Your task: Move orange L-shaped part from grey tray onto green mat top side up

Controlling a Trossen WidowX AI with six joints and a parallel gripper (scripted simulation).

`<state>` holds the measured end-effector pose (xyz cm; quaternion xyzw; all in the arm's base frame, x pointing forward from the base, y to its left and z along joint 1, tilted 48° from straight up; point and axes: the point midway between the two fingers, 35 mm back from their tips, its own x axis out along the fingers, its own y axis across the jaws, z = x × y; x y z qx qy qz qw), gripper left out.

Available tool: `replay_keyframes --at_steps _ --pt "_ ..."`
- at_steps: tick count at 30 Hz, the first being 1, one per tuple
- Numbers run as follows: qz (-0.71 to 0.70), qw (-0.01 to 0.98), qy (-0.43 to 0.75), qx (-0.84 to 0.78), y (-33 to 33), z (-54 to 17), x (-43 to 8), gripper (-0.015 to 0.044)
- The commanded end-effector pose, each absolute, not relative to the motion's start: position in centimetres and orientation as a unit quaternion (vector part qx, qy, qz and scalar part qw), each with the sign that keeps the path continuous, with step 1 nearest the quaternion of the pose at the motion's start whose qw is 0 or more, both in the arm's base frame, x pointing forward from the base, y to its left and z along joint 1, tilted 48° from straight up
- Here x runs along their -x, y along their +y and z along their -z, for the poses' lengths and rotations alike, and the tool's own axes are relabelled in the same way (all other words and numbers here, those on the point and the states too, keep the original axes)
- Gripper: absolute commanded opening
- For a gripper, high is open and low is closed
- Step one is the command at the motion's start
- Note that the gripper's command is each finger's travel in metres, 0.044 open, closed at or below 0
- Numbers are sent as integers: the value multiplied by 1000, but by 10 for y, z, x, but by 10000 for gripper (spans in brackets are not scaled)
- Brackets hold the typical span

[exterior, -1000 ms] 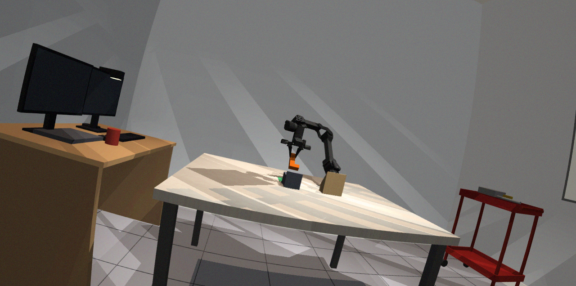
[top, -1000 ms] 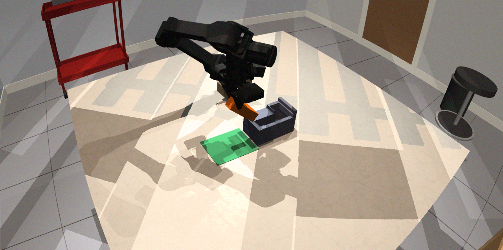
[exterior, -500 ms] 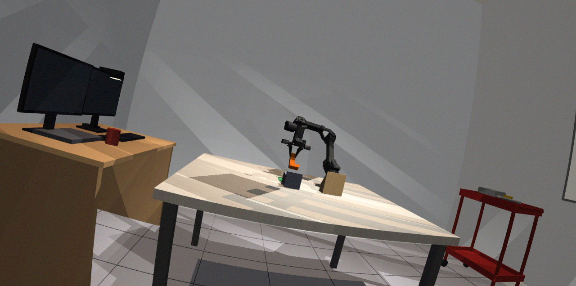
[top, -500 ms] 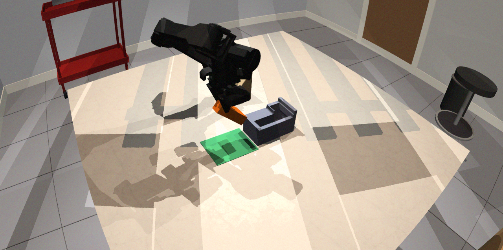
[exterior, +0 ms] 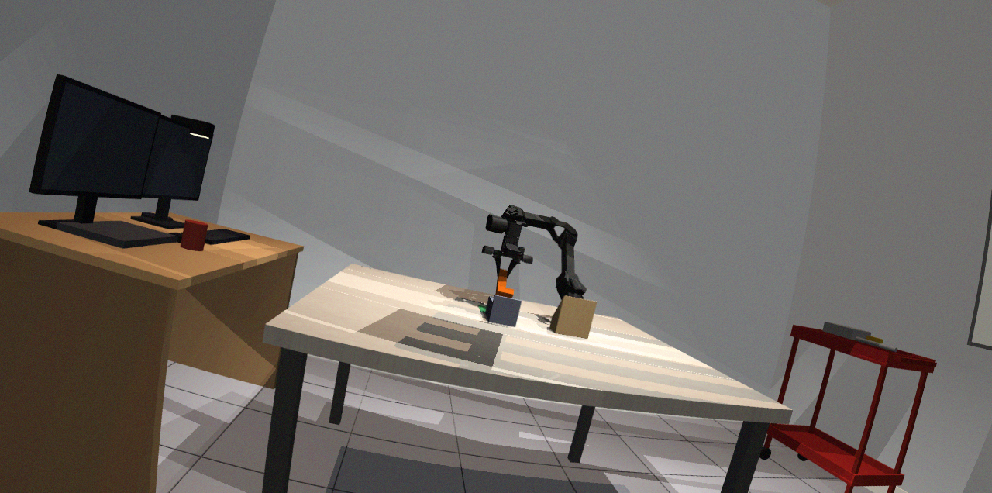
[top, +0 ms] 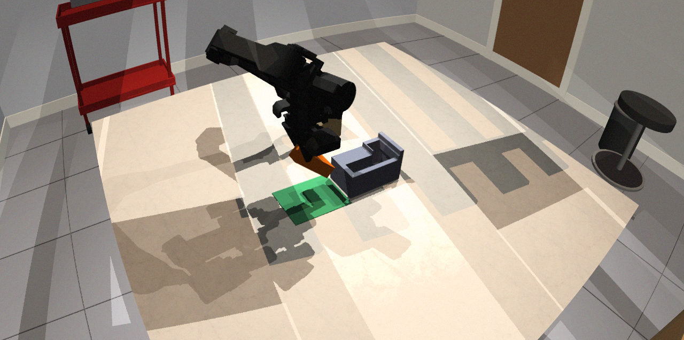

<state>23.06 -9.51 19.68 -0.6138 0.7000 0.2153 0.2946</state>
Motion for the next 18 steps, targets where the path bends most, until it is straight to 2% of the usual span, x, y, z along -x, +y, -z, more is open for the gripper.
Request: replay_keyframes --at_steps 1,18 --pt "-216 291 702 614 -100 -193 -230 0" --pt "-215 289 704 612 -120 -175 -228 0"
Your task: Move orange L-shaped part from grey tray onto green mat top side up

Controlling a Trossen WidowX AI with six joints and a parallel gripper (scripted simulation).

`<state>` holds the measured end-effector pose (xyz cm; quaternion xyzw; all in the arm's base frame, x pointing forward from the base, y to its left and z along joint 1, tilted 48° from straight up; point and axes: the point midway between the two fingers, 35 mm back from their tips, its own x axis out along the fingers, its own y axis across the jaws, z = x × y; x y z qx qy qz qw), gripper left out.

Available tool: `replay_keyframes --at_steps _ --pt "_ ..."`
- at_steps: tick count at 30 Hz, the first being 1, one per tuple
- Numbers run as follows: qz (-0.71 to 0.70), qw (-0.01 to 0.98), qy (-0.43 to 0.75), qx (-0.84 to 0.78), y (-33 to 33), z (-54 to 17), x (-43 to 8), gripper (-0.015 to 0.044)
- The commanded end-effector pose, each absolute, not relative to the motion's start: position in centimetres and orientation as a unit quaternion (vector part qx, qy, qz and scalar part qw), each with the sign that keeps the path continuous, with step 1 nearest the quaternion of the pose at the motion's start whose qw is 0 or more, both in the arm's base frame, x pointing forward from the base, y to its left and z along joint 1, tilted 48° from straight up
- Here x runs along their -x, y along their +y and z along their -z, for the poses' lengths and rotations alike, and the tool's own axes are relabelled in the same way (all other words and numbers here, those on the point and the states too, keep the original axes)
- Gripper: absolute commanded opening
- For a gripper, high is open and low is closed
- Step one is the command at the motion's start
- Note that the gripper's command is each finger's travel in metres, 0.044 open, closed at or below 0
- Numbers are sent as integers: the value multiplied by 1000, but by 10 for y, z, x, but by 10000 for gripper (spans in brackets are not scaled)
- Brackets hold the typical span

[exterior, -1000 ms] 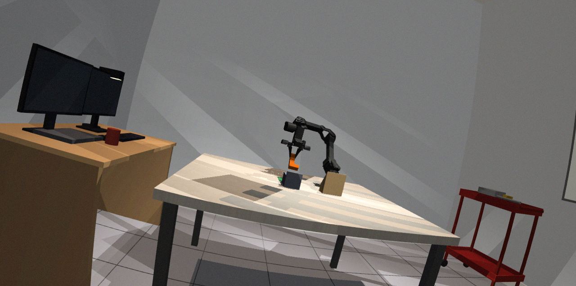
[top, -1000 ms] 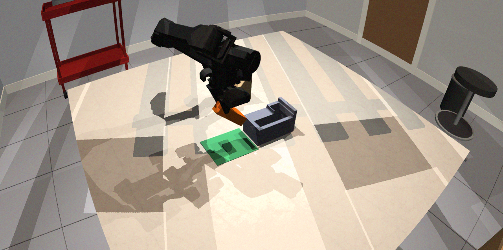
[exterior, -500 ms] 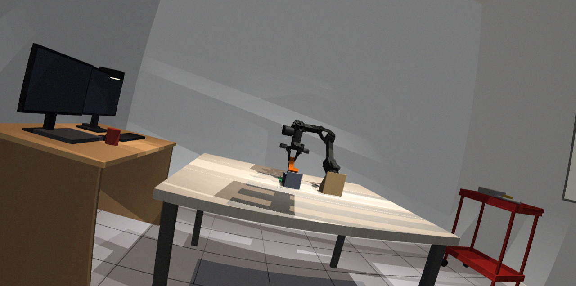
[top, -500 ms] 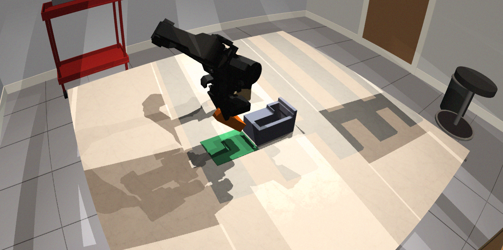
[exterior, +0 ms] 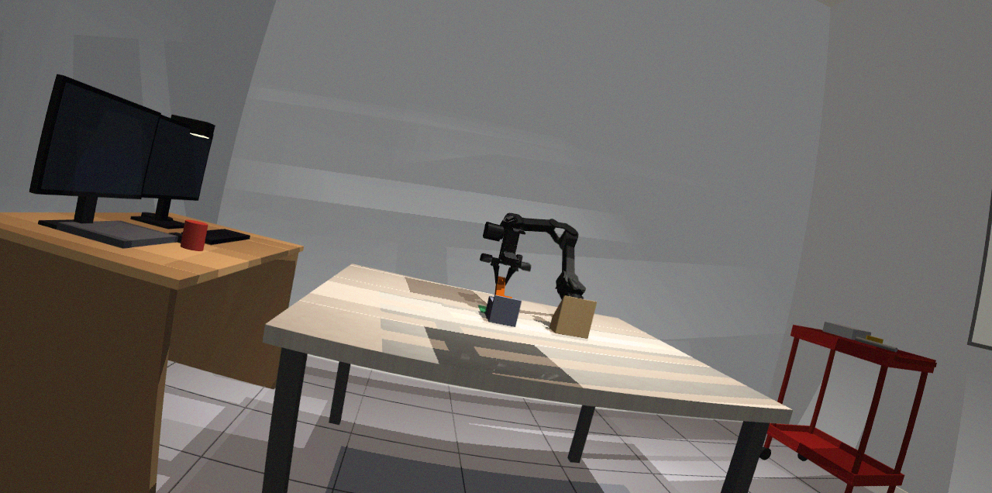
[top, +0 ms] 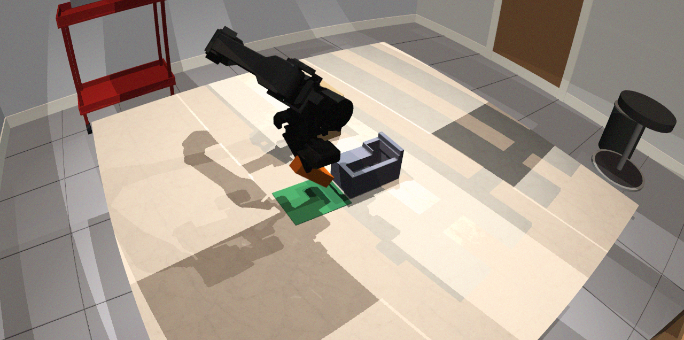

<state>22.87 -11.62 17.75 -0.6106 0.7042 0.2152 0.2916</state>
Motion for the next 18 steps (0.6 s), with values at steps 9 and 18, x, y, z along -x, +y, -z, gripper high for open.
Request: replay_keyframes --at_steps 9,18 --pt "-215 289 704 612 -131 -165 -227 0" --pt "-214 288 705 612 -138 -158 -225 0"
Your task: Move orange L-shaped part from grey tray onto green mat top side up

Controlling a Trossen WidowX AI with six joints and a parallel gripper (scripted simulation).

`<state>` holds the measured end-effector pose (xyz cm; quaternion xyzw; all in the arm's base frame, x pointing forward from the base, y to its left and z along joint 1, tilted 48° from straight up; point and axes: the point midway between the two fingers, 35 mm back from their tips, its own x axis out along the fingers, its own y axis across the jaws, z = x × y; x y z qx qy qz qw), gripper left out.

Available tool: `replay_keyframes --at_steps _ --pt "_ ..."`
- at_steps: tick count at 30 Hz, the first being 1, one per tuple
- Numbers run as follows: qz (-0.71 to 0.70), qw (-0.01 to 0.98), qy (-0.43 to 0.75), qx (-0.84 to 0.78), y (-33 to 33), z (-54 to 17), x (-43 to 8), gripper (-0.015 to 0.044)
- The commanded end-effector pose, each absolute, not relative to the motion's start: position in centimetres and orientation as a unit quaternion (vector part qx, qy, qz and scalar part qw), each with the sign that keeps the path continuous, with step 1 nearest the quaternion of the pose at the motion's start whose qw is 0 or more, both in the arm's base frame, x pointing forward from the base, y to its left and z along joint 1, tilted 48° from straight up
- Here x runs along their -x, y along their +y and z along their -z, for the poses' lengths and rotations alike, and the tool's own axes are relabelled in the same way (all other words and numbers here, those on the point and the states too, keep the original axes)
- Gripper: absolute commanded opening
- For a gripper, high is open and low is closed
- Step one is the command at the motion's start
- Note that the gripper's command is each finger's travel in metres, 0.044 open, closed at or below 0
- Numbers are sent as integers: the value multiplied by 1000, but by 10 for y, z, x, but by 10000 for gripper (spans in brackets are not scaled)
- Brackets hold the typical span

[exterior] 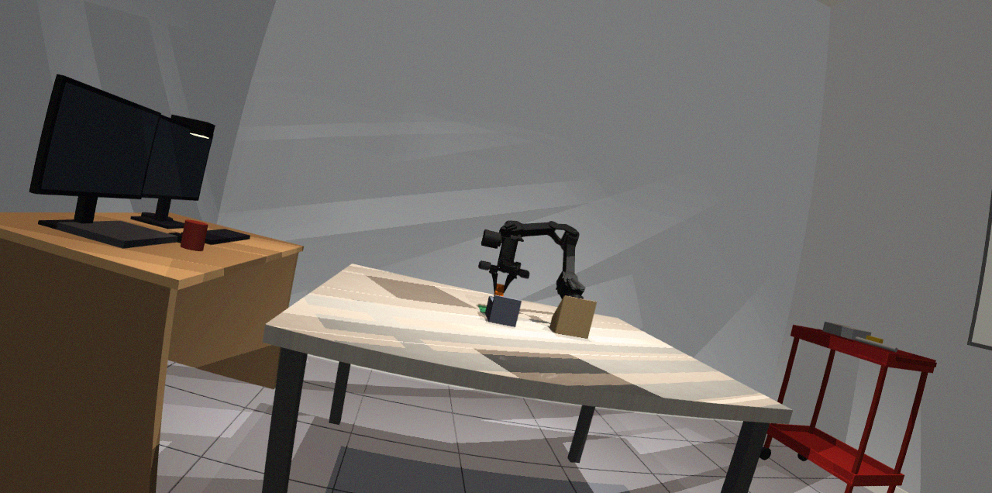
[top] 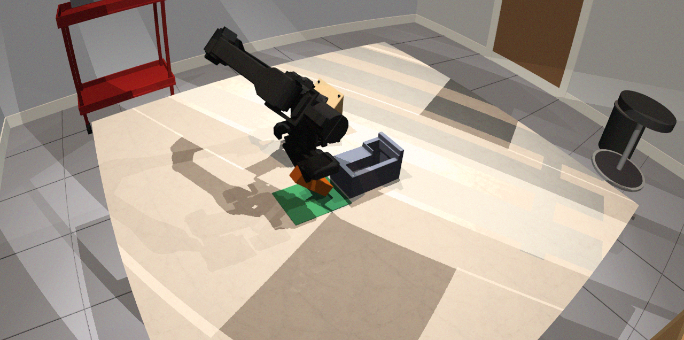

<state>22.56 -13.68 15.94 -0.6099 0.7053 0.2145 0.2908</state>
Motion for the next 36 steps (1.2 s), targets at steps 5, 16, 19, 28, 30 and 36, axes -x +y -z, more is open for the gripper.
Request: replay_keyframes --at_steps 5,16,19,28,30,36 --pt "-214 288 705 612 -138 -158 -225 0" --pt "-214 291 704 611 -136 -160 -226 263" --pt "-210 299 696 617 -120 -173 -230 341" --pt "-198 322 674 635 -72 -218 -230 400" --pt "-199 318 672 638 -76 -214 -232 400" --pt "-199 318 672 638 -76 -214 -232 400"
